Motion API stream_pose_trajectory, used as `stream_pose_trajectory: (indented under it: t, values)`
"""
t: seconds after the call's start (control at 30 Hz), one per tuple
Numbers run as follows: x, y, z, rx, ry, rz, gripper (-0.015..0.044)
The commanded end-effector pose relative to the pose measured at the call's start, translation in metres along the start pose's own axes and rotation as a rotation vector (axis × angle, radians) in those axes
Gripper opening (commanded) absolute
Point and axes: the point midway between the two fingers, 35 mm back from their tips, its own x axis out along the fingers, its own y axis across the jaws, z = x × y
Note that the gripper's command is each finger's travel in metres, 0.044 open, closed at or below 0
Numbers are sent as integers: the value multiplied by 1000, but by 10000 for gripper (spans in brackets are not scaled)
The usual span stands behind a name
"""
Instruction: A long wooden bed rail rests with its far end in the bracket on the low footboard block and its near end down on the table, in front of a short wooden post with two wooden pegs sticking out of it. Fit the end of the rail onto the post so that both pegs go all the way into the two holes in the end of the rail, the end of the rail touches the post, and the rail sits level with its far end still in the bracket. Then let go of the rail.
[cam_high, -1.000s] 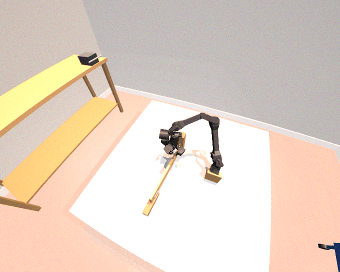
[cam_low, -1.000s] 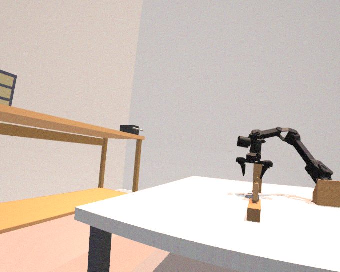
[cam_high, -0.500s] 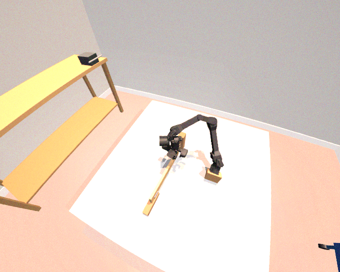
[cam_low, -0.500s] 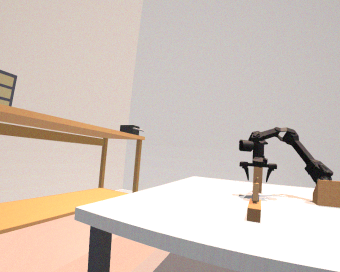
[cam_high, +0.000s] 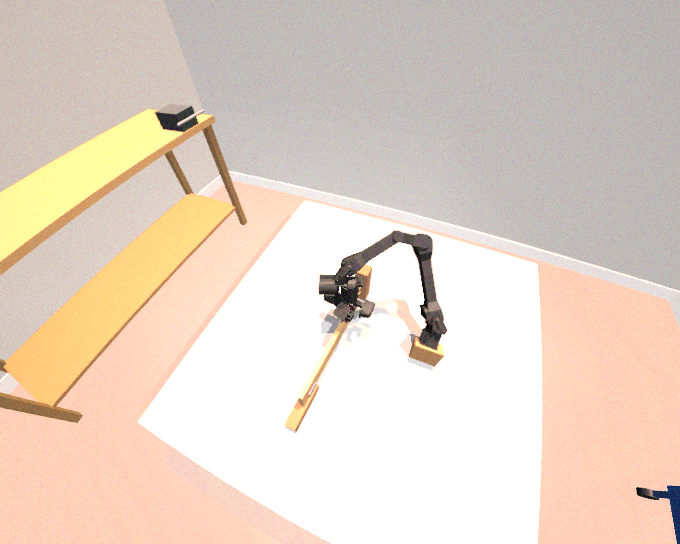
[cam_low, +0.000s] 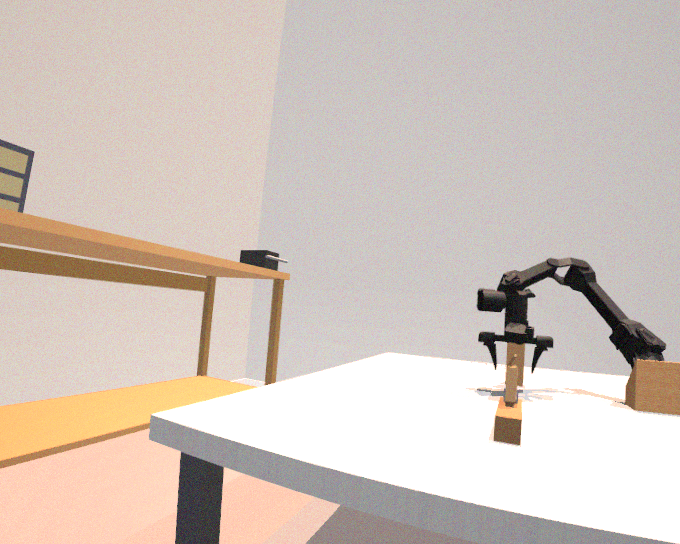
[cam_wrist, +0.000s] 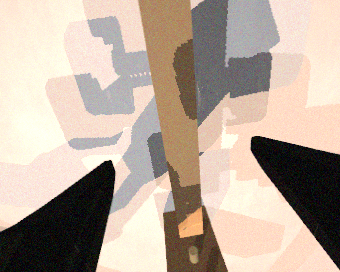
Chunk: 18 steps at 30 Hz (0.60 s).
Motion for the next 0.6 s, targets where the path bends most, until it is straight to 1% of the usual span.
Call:
stream_pose_trajectory:
  t: [0.0,0.57]
  values:
    - [5,0,-1,-7,6,-3,440]
    - [32,1,-2,-7,9,-3,440]
